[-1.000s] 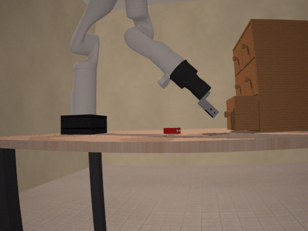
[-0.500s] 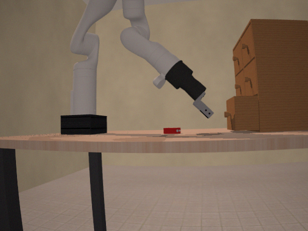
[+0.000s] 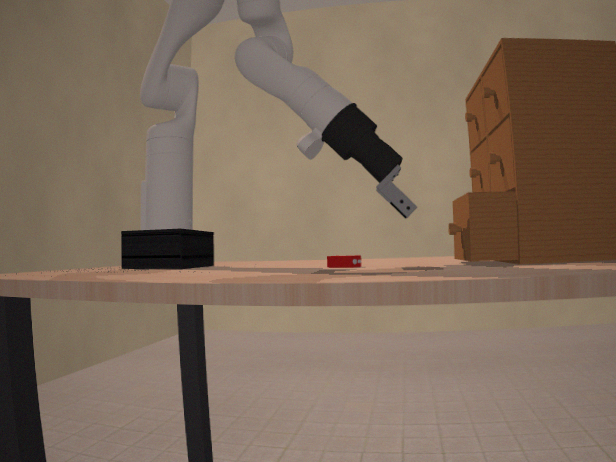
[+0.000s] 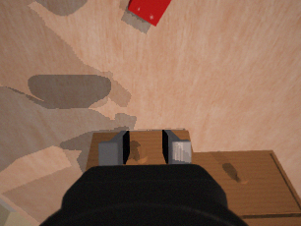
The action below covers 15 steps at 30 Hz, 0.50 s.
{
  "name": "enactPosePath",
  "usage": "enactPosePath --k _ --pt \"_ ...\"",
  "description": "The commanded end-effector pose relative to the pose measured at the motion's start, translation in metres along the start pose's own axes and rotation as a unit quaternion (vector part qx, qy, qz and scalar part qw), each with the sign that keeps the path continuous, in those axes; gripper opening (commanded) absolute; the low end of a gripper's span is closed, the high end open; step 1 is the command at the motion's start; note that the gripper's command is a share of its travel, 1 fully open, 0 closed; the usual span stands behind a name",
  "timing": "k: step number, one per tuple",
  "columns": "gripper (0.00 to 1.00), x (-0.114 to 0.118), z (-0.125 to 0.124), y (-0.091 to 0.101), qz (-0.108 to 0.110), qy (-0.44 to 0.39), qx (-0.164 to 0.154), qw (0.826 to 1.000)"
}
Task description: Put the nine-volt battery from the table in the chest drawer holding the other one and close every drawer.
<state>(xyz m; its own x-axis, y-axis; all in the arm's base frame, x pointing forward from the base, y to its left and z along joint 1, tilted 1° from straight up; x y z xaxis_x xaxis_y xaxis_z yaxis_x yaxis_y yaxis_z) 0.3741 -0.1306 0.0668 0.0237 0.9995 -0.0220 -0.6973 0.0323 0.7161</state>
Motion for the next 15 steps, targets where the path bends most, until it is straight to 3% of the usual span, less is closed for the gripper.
enactPosePath --k 1,7,15 --pt "0.67 -0.006 0.011 0.012 -0.008 0.004 -0.008 1.000" --pt "0.67 -0.007 0.019 0.027 -0.008 0.004 -0.008 1.000" --pt "0.67 -0.007 0.021 0.031 -0.008 0.004 -0.007 1.000"
Point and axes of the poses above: the point where the finger pads meet when closed, its own y axis back along the fingers, its own x axis across the jaws, z = x × y, the point moved 6 cm from there along y, back along the fingers, and after that the axes turned 5 degrees about y, right-handed, at the moved point
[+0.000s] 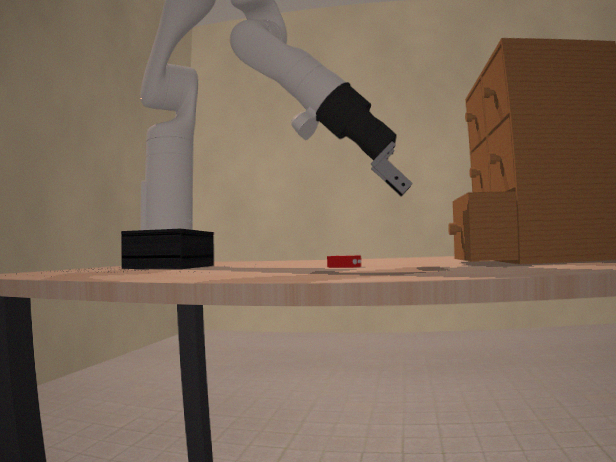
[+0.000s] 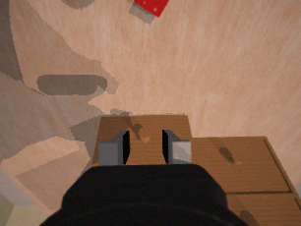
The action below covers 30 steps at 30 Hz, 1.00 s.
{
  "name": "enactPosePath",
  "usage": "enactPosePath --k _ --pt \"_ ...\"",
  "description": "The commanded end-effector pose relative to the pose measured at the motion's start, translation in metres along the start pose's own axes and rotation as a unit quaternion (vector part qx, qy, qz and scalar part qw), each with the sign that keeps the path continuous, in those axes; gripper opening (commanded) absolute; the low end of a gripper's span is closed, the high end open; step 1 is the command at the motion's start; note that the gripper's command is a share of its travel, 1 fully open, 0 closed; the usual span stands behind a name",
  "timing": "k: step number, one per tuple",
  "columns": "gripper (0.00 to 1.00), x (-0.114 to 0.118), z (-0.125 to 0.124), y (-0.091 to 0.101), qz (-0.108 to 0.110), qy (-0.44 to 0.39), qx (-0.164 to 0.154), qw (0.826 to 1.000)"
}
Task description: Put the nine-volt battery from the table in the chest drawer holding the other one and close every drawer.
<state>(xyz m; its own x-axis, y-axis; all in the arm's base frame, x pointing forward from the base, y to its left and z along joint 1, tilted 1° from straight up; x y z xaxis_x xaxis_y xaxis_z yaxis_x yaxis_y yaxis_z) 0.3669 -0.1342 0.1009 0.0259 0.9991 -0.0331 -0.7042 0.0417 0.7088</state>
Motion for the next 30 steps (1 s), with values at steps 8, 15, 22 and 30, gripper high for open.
enactPosePath --k 8,15,22,30 --pt "0.67 -0.0022 0.0023 0.0014 -0.003 0.001 -0.002 1.000" --pt "0.67 -0.0023 0.0025 0.0018 -0.003 0.001 -0.001 1.000" --pt "0.67 -0.0023 0.0029 0.0024 -0.003 0.001 0.002 1.000" --pt "0.67 -0.0025 0.0039 0.0042 -0.002 0.001 0.008 1.000"
Point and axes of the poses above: the point where the finger pads meet when closed, its own y axis back along the fingers, its own x axis across the jaws, z = x × y, the point moved 6 cm from there along y, back along the fingers, and after that the axes turned 5 degrees about y, right-handed, at the moved point
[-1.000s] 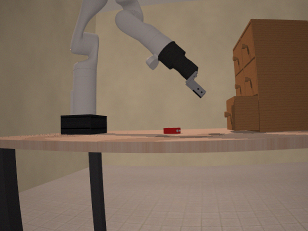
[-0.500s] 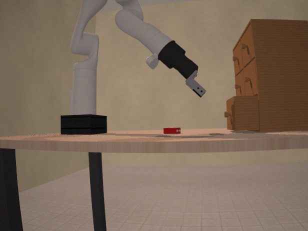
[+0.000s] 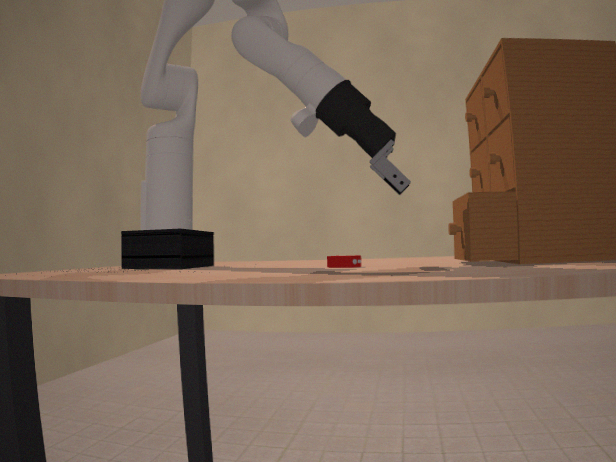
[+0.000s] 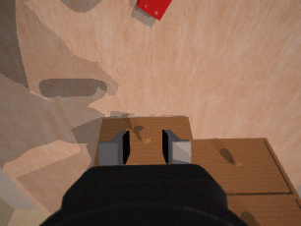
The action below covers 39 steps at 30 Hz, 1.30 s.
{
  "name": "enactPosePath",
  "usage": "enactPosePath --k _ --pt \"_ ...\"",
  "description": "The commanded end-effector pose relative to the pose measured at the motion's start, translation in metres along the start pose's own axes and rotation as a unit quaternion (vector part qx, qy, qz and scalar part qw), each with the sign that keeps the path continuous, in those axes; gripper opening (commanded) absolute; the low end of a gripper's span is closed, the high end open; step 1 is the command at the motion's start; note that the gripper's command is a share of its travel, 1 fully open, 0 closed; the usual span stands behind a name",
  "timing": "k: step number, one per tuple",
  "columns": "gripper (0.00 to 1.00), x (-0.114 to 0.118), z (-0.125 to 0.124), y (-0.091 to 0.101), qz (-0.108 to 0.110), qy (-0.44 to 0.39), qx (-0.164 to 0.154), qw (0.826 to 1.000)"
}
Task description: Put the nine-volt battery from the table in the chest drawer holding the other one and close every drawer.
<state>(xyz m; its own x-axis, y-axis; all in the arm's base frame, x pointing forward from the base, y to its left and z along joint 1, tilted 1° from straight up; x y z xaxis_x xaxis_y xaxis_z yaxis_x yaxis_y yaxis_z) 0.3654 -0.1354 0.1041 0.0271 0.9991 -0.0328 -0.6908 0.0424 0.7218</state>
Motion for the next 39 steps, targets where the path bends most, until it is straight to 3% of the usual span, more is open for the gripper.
enactPosePath --k 1,39 --pt "0.67 -0.001 0.003 0.001 -0.002 0.002 -0.001 1.000" --pt "0.67 -0.002 0.014 0.021 0.004 0.001 0.064 0.998"
Point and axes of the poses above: the point where the finger pads meet when closed, its own y axis back along the fingers, its own x axis across the jaws, z = x × y, the point moved 6 cm from there along y, back along the fingers, and after that the axes turned 5 degrees about y, right-handed, at the moved point
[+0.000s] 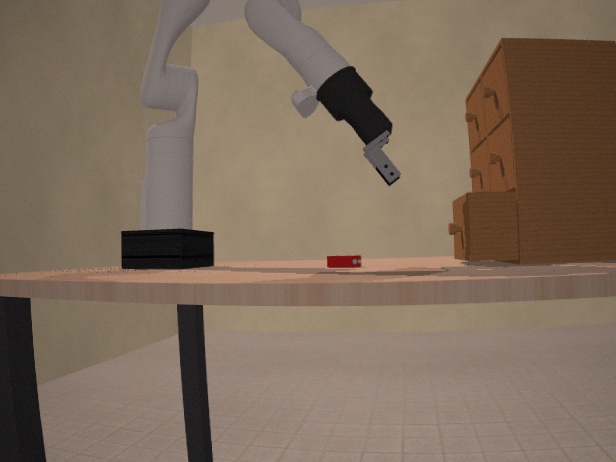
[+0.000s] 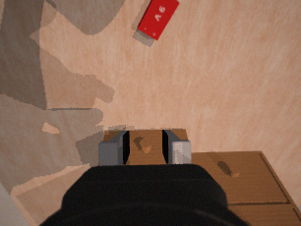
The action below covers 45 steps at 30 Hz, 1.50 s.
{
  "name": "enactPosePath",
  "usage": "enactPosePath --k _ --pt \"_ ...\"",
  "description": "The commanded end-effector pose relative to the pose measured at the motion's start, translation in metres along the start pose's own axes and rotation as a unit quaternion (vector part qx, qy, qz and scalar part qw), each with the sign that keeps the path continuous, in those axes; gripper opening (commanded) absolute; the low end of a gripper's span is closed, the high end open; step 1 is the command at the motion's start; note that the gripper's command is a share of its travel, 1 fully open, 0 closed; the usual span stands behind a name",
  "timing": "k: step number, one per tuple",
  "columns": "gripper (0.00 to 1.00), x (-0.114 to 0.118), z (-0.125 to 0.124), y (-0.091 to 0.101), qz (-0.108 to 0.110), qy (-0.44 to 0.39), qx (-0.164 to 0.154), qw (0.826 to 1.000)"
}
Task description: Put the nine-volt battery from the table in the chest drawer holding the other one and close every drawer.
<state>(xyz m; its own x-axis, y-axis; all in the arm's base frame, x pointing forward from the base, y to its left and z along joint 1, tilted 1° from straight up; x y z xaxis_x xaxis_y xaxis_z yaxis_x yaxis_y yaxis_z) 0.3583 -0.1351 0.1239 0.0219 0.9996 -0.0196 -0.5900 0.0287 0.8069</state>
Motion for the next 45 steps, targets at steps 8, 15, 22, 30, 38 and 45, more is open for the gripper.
enactPosePath --k 8,15,22,30,38,45 --pt "0.67 -0.002 0.008 0.010 -0.001 0.003 0.024 1.000" --pt "0.67 -0.002 0.011 0.017 0.001 0.003 0.045 0.999" --pt "0.67 -0.002 0.014 0.024 0.003 0.003 0.068 0.998" --pt "0.67 -0.002 0.018 0.033 0.006 0.003 0.101 0.995" --pt "0.67 -0.002 0.021 0.041 0.008 0.003 0.127 0.992" --pt "0.67 -0.002 0.025 0.049 0.011 0.003 0.157 0.987"
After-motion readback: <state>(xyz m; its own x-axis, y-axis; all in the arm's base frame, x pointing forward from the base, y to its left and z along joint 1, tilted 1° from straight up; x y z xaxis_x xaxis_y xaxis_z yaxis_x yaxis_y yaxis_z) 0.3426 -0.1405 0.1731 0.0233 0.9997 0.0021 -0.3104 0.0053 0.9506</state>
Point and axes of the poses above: the point where the finger pads meet when closed, its own y axis back along the fingers, its own x axis across the jaws, z = x × y, the point moved 6 cm from there along y, back along the fingers, and after that the axes turned 5 degrees about y, right-handed, at the moved point
